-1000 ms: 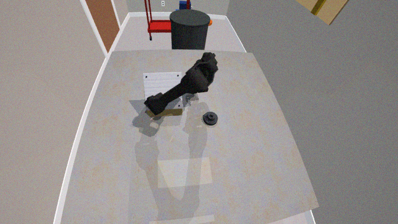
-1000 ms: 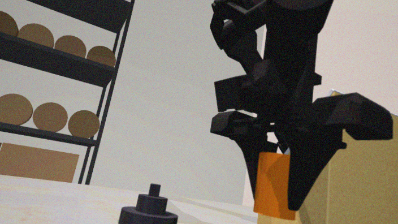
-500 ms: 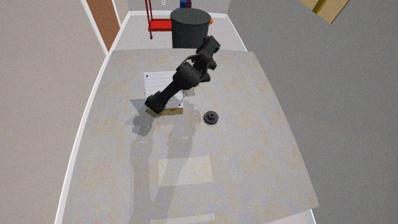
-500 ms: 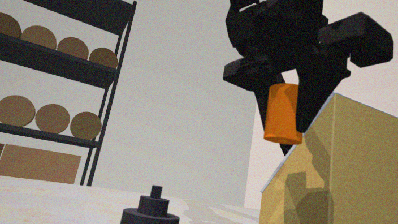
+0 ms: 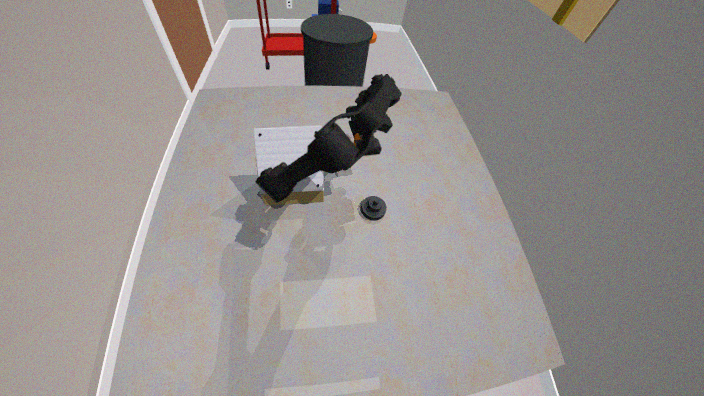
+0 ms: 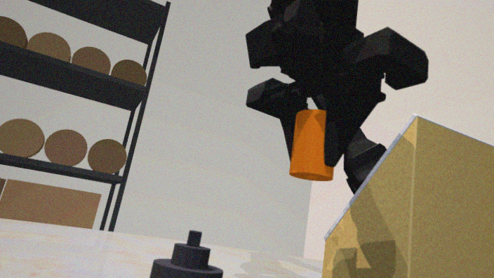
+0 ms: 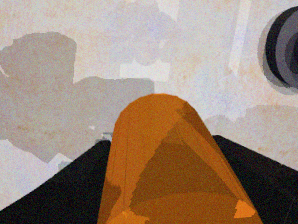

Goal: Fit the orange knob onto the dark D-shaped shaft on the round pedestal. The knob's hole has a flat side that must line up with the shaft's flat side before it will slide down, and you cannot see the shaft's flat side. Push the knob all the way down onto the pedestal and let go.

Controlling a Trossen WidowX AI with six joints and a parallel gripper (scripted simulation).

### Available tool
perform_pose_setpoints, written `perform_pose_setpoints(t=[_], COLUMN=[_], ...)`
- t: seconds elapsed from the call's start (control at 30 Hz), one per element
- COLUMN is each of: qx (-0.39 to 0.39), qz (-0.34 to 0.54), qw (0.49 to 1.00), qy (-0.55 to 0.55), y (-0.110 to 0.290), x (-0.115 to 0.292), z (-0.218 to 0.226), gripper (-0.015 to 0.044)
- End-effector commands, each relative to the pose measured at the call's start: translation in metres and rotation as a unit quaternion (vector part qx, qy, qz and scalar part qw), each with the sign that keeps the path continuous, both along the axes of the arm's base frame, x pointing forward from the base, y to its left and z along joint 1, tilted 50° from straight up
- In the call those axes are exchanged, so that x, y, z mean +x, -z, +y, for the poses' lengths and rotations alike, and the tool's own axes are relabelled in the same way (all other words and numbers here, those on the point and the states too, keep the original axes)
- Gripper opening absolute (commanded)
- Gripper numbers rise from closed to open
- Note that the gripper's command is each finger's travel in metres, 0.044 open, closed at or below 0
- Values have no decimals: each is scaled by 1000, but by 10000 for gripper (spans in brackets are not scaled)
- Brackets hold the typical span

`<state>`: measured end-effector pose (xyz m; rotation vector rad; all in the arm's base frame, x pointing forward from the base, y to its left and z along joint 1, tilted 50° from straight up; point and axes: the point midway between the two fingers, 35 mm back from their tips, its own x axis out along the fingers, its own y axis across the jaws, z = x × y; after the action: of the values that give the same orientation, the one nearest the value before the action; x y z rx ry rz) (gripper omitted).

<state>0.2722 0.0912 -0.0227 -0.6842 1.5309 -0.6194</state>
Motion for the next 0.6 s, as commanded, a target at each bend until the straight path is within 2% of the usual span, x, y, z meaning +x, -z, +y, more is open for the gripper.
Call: perform_pose_setpoints(t=[0.0,0.57], qx=[2,4], qz=[-2,-4], qw=[1000,1000], qy=[-4,-6], y=[-8,-35], x=[7,25], z=[-9,-51], gripper=[0,0])
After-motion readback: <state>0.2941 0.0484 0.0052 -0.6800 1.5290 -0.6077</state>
